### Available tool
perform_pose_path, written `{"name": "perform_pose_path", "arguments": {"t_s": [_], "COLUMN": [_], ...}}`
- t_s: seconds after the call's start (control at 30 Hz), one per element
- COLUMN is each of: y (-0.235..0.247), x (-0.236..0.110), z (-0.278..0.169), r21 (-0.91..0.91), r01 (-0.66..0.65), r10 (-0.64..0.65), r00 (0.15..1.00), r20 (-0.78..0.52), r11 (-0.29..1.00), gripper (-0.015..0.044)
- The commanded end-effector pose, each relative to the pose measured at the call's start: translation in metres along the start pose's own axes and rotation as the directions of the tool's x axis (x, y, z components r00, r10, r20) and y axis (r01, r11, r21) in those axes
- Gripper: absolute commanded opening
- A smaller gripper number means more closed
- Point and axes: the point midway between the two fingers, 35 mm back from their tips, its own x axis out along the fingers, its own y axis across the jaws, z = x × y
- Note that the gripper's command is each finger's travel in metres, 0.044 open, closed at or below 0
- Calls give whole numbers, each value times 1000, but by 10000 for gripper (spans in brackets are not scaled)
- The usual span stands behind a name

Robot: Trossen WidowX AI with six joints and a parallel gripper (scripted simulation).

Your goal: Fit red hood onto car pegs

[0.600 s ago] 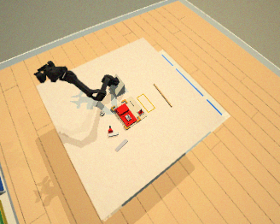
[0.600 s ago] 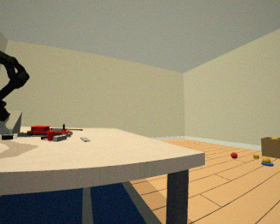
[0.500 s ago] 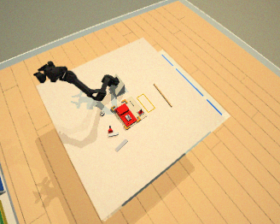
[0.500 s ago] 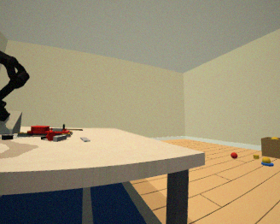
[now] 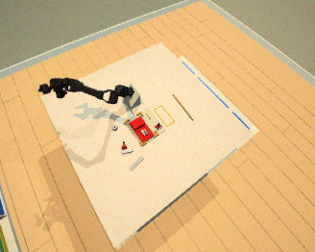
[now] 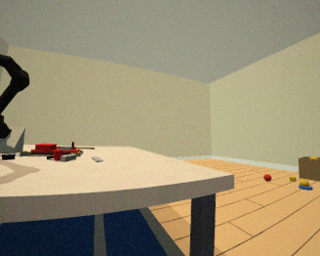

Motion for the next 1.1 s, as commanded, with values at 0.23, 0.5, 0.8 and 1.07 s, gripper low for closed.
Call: {"name": "perform_pose_path", "arguments": {"t_s": [0.23,0.5,0.8,1.07], "y": [29,42,50,49], "x": [30,39,27,-8], "z": [65,130,221,301], "r21": [260,376,405,330], "r01": [-114,-252,-448,-606], "r10": [63,105,155,198], "r00": [978,924,800,641], "r20": [197,368,580,741], "r11": [959,892,797,724], "gripper": [440,440,440,440]}}
